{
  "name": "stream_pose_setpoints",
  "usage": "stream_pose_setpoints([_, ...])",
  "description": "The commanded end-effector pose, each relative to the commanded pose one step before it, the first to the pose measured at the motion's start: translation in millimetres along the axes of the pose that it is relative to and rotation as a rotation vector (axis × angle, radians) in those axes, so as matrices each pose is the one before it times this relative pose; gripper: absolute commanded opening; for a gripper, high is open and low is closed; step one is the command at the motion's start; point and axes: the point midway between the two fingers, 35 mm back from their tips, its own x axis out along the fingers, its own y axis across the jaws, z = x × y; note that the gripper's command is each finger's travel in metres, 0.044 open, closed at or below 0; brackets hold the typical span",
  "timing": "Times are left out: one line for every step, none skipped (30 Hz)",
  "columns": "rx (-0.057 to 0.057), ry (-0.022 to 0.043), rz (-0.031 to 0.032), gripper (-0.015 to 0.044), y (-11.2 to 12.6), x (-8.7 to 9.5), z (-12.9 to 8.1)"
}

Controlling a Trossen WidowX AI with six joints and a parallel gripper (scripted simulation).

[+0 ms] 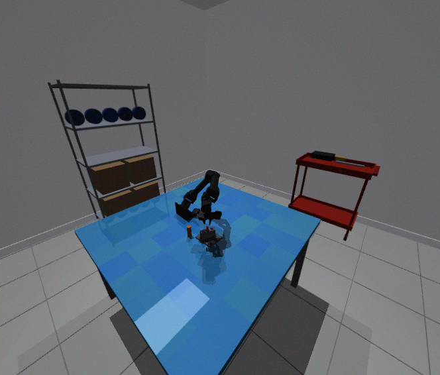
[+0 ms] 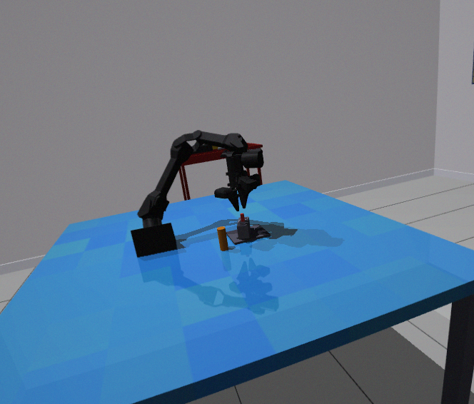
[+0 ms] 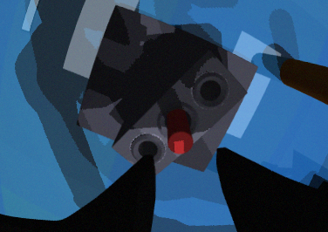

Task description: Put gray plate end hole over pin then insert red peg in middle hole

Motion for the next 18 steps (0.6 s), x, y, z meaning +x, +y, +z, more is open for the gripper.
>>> stream_pose_setpoints([-0.0049,-0.00292,-0.00187,0.0150,0.18,-3.27,0.01])
stream_pose_setpoints([0.0000,-0.00001,-0.00002,0.0150,-0.10,-0.58,-0.07])
stream_pose_setpoints([0.0000,-0.00001,-0.00002,0.0150,-0.10,-0.58,-0.07])
stream_pose_setpoints([0.0000,-0.00001,-0.00002,0.0150,-0.10,-0.58,-0.07])
stream_pose_setpoints([0.0000,-0.00001,-0.00002,0.0150,-0.10,-0.58,-0.07])
stream_pose_setpoints([0.0000,-0.00001,-0.00002,0.0150,-0.10,-0.57,-0.07])
stream_pose_setpoints([0.0000,-0.00001,-0.00002,0.0150,-0.10,-0.57,-0.07])
stream_pose_setpoints([0.0000,-0.00001,-0.00002,0.0150,-0.10,-0.57,-0.07])
stream_pose_setpoints([0.0000,-0.00001,-0.00002,0.0150,-0.11,-0.57,-0.07])
stream_pose_setpoints([0.0000,-0.00001,-0.00002,0.0150,-0.10,-0.57,-0.07])
stream_pose_setpoints([0.0000,-0.00001,-0.00002,0.0150,-0.10,-0.57,-0.07])
stream_pose_setpoints([0.0000,-0.00001,-0.00002,0.0150,-0.10,-0.57,-0.07])
stream_pose_setpoints([0.0000,-0.00001,-0.00002,0.0150,-0.10,-0.57,-0.07])
stream_pose_setpoints([0.0000,-0.00001,-0.00002,0.0150,-0.10,-0.57,-0.07])
stream_pose_setpoints([0.0000,-0.00001,-0.00002,0.0150,-0.11,-0.57,-0.07])
stream_pose_setpoints([0.0000,-0.00001,-0.00002,0.0150,-0.11,-0.57,-0.07])
stream_pose_setpoints([0.0000,-0.00001,-0.00002,0.0150,-0.11,-0.57,-0.07])
stream_pose_setpoints([0.0000,-0.00001,-0.00002,0.0150,-0.10,-0.57,-0.07])
